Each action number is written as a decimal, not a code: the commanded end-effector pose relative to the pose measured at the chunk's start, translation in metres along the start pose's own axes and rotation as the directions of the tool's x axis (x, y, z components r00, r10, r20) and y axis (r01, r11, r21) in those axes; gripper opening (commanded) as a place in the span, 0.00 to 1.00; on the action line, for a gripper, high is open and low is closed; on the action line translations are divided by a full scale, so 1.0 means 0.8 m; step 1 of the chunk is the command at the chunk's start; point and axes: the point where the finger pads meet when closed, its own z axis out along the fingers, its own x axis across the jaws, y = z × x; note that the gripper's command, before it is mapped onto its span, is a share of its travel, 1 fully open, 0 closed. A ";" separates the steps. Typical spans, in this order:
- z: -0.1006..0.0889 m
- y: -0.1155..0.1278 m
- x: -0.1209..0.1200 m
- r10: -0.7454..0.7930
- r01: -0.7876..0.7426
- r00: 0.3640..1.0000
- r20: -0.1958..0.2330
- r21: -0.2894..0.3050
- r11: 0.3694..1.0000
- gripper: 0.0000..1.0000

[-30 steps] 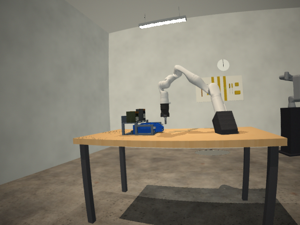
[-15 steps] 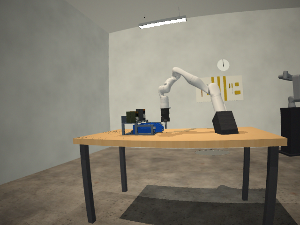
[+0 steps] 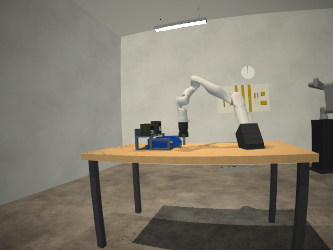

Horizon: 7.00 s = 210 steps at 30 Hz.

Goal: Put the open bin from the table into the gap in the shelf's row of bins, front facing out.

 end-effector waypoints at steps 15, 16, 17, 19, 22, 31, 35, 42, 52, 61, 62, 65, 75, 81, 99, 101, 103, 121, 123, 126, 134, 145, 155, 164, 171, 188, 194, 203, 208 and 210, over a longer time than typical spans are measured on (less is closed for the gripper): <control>0.004 0.001 0.002 0.003 -0.003 1.000 -0.002 -0.002 1.000 0.00; 0.004 0.001 0.002 0.003 -0.003 1.000 -0.002 -0.002 1.000 0.00; 0.004 0.001 0.002 0.003 -0.003 1.000 -0.002 -0.002 1.000 0.00; 0.004 0.001 0.002 0.003 -0.003 1.000 -0.002 -0.002 1.000 0.00; 0.004 0.001 0.002 0.002 -0.002 1.000 -0.002 -0.003 1.000 0.00; 0.004 0.002 0.002 0.002 -0.002 1.000 -0.002 -0.003 1.000 0.00; 0.004 0.002 0.002 0.002 -0.002 1.000 -0.002 -0.003 1.000 0.00; 0.004 0.002 0.002 0.002 -0.002 1.000 -0.002 -0.004 1.000 0.00; 0.004 0.002 0.001 0.002 -0.002 1.000 -0.002 -0.004 1.000 0.00; 0.003 0.003 -0.013 0.006 -0.006 1.000 0.004 -0.005 1.000 0.00; 0.003 0.003 -0.014 0.006 -0.006 1.000 0.004 -0.005 1.000 0.00; 0.003 0.003 -0.018 0.006 -0.006 1.000 0.004 -0.005 1.000 0.00; 0.004 0.003 -0.022 0.003 -0.003 1.000 0.001 -0.004 1.000 0.00; 0.004 0.003 -0.021 0.002 -0.002 1.000 -0.001 -0.003 1.000 0.00; 0.003 0.000 -0.019 -0.002 0.002 1.000 -0.008 0.002 1.000 0.00; 0.003 0.000 -0.019 -0.002 0.002 1.000 -0.008 0.002 1.000 0.00; 0.003 0.000 -0.019 -0.002 0.002 1.000 -0.008 0.002 1.000 0.00; 0.003 0.000 -0.019 -0.003 0.003 1.000 -0.009 0.003 1.000 0.00; 0.003 0.000 -0.019 -0.004 0.004 1.000 -0.009 0.003 1.000 0.00; 0.003 0.000 -0.019 -0.004 0.004 1.000 -0.009 0.003 1.000 0.00; 0.003 0.000 -0.019 -0.004 0.004 1.000 -0.009 0.003 1.000 0.00; 0.002 0.000 -0.019 -0.004 0.004 1.000 -0.009 0.003 1.000 0.00; 0.002 0.000 -0.020 -0.004 0.004 1.000 -0.009 0.003 1.000 0.00; 0.002 0.000 -0.022 -0.003 0.003 1.000 -0.008 0.003 1.000 0.00; 0.002 0.000 -0.024 -0.003 0.003 1.000 -0.008 0.003 1.000 0.00; 0.002 0.001 -0.034 -0.002 0.002 1.000 -0.006 0.002 1.000 0.00; 0.002 0.001 -0.038 -0.001 0.001 1.000 -0.005 0.002 1.000 0.00; 0.002 0.001 -0.046 -0.001 0.001 1.000 -0.005 0.002 1.000 0.00; 0.002 0.001 -0.049 -0.001 0.001 1.000 -0.005 0.002 1.000 0.00; 0.002 0.001 -0.051 -0.001 0.001 1.000 -0.004 0.002 1.000 0.00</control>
